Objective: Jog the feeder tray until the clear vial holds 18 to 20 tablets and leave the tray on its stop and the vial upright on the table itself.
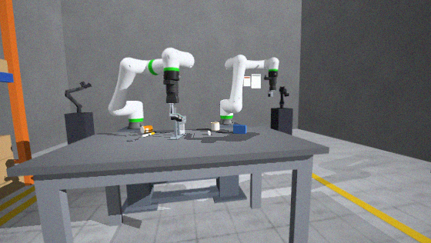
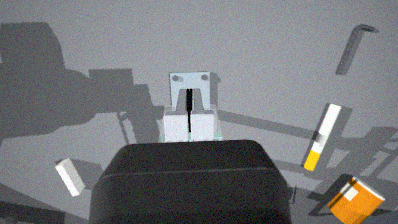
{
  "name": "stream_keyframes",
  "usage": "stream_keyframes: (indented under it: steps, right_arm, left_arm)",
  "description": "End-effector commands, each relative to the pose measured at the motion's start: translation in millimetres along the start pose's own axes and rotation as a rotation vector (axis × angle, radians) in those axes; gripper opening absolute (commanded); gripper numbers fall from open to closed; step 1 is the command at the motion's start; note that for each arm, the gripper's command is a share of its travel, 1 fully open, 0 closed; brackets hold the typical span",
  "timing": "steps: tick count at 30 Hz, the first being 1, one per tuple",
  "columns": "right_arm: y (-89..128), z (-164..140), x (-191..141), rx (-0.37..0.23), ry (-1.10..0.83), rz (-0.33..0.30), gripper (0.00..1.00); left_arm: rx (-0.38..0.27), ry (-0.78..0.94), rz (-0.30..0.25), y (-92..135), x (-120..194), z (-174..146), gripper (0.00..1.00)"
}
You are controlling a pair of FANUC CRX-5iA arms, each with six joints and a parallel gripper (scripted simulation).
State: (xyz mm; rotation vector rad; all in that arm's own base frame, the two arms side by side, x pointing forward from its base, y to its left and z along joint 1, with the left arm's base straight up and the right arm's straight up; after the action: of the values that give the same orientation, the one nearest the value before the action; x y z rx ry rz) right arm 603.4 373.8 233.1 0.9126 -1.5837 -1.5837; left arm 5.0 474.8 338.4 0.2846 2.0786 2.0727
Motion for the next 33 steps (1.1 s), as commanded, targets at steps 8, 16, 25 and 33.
stream_keyframes:
  steps: [8,16,25,33]
  right_arm:
    - [1,2,0,0.002,0.0,-0.003,0.0]
    - [7,-21,-6,0.002,0.0,-0.003,0.0]
    - [7,-21,-6,0.002,0.0,-0.003,0.0]
    - [7,-21,-6,0.002,0.0,-0.003,0.0]
  left_arm:
    - [-0.003,0.0,0.0,1,0,0,1.0]
    - [-0.003,0.0,0.0,1,0,0,1.0]
    - [-0.003,0.0,0.0,1,0,0,1.0]
    - [-0.003,0.0,0.0,1,0,0,1.0]
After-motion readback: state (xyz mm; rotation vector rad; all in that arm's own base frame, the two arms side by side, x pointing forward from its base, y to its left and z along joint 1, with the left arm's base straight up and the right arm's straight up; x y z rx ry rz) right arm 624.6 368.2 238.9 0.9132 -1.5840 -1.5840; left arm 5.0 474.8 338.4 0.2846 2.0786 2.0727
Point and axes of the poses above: on each arm, the point where the finger pads meet when closed, its own y axis back along the fingers, its own x axis across the jaws, z = x × y, the point moved 5 cm from there along y, back along the fingers, and after that the axes turned 15 degrees about -y, right-handed, at the moved point
